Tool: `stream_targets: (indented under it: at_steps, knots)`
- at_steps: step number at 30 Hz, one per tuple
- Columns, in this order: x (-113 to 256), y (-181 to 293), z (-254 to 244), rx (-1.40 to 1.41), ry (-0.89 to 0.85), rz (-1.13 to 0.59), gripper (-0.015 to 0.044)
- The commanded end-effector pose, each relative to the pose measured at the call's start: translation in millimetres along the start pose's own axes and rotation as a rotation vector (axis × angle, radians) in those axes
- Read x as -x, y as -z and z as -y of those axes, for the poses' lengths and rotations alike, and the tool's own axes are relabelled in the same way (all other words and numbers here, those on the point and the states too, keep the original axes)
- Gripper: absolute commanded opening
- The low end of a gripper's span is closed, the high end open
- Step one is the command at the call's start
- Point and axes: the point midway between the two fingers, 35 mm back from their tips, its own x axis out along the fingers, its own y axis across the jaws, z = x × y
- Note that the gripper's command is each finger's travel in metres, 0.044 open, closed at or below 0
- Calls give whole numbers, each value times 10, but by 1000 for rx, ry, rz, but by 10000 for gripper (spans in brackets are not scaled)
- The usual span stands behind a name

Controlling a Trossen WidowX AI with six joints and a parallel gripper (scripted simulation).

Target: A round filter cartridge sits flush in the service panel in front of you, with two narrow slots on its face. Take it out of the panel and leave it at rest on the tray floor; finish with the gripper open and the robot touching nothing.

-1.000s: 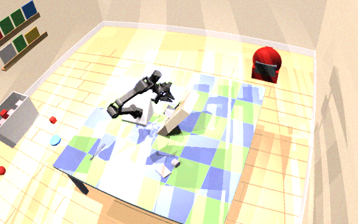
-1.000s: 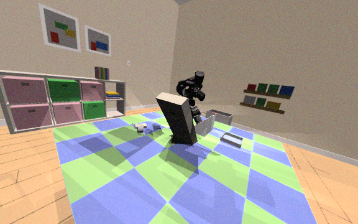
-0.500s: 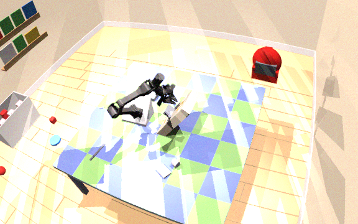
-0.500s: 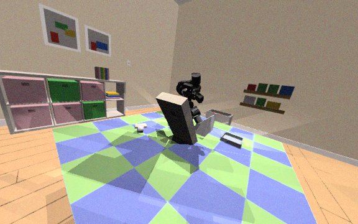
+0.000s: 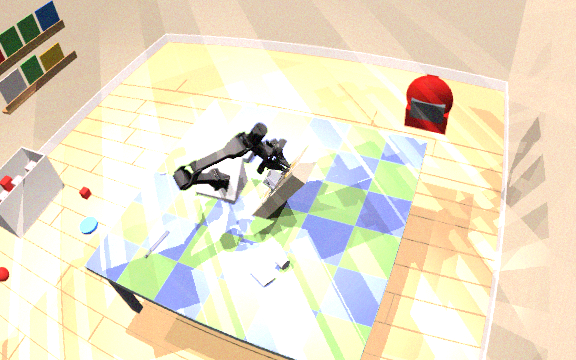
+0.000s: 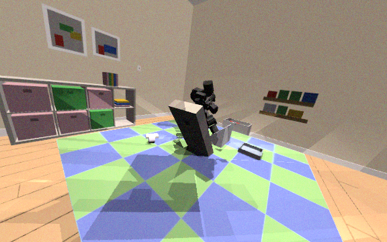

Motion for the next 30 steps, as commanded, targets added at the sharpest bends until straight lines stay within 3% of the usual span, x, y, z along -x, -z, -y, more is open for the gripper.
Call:
stream_targets:
  at_steps: [1,30]
  knots:
    - [-32,-20,-37,13,-3,4,114]
    - [-32,-28,-29,13,-3,4,114]
